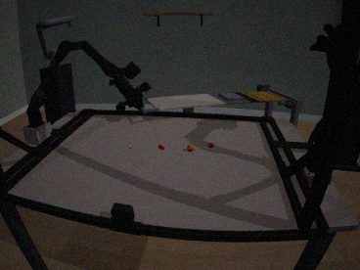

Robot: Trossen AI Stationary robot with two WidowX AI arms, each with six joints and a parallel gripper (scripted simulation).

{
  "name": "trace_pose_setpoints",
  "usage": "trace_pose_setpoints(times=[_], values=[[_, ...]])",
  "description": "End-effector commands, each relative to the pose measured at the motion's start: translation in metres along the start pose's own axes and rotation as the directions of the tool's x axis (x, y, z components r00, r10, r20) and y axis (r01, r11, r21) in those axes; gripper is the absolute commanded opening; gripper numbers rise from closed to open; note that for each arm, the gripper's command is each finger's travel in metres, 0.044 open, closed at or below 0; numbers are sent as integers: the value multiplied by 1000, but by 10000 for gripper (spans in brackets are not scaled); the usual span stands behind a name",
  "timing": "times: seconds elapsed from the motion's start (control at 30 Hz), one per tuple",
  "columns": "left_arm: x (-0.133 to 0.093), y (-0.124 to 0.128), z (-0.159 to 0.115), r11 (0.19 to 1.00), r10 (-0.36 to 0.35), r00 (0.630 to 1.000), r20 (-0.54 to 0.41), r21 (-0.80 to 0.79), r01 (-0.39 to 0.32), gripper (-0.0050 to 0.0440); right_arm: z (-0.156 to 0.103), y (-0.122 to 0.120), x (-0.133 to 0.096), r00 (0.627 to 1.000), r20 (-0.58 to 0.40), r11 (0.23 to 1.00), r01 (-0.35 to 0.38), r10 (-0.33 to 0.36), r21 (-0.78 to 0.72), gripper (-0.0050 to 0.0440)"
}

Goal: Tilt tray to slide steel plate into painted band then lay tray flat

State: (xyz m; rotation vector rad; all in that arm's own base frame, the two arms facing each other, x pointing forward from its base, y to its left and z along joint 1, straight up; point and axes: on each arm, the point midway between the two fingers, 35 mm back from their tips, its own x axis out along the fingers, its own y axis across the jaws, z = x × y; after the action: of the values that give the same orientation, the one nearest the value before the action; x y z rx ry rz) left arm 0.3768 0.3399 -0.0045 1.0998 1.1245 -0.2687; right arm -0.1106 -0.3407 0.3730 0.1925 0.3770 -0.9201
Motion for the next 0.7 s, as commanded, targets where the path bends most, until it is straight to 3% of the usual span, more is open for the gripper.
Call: trace_pose_setpoints(times=[0.0, 0.67], values=[[-13, 10, -1, 1000, 16, 1000, -5, 0, -16, 0, 0, 0, 0, 1000, 2, 1000, -2, 2, -3, 440], [-25, 19, -1, 1000, 23, 1000, -5, 0, -23, 0, 0, 0, 0, 1000, 2, 1000, -2, 2, -3, 440]])
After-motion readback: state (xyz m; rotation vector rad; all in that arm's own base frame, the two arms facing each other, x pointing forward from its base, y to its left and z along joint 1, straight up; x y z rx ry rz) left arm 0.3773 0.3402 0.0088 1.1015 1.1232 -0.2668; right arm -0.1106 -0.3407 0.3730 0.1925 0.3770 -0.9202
